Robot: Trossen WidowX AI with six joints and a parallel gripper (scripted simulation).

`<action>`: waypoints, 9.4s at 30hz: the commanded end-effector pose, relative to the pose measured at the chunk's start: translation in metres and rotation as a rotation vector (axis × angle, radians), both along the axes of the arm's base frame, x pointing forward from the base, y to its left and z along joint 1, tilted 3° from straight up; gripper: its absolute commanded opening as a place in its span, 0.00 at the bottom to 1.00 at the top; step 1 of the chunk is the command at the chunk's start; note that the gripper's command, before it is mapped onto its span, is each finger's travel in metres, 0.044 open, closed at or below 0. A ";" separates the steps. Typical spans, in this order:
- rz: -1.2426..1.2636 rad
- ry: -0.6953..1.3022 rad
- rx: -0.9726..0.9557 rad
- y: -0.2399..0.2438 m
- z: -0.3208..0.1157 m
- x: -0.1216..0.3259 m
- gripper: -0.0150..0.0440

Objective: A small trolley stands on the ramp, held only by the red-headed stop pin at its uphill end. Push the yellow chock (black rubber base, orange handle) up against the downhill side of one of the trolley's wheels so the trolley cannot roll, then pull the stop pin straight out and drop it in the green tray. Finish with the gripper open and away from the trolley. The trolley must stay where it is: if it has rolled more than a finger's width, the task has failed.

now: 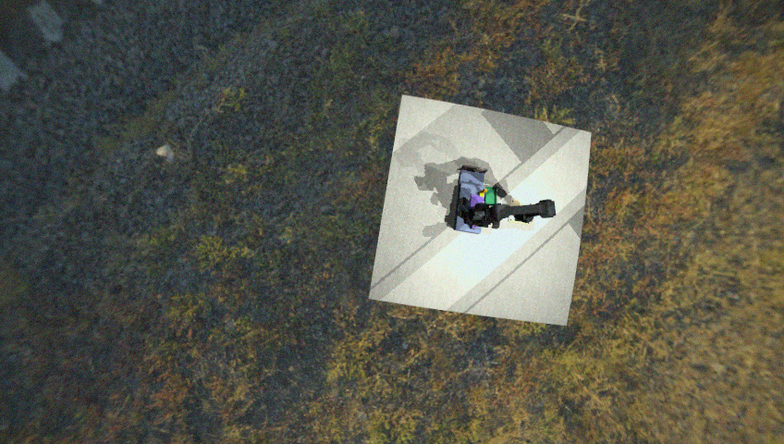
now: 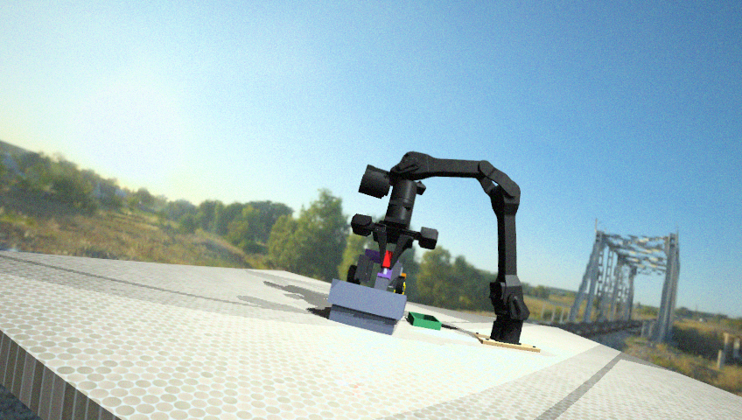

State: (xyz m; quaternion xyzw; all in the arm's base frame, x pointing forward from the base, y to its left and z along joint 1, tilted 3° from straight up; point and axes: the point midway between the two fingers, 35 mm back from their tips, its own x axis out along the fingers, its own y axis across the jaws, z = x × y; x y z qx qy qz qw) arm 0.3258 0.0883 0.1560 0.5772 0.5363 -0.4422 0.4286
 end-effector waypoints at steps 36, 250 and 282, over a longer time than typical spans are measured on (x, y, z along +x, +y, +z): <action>-0.003 -0.003 0.002 -0.004 0.027 -0.002 0.25; -1.435 0.147 -0.220 -0.183 -0.004 -0.124 0.25; -1.450 0.011 -0.355 -0.214 -0.066 -0.121 0.43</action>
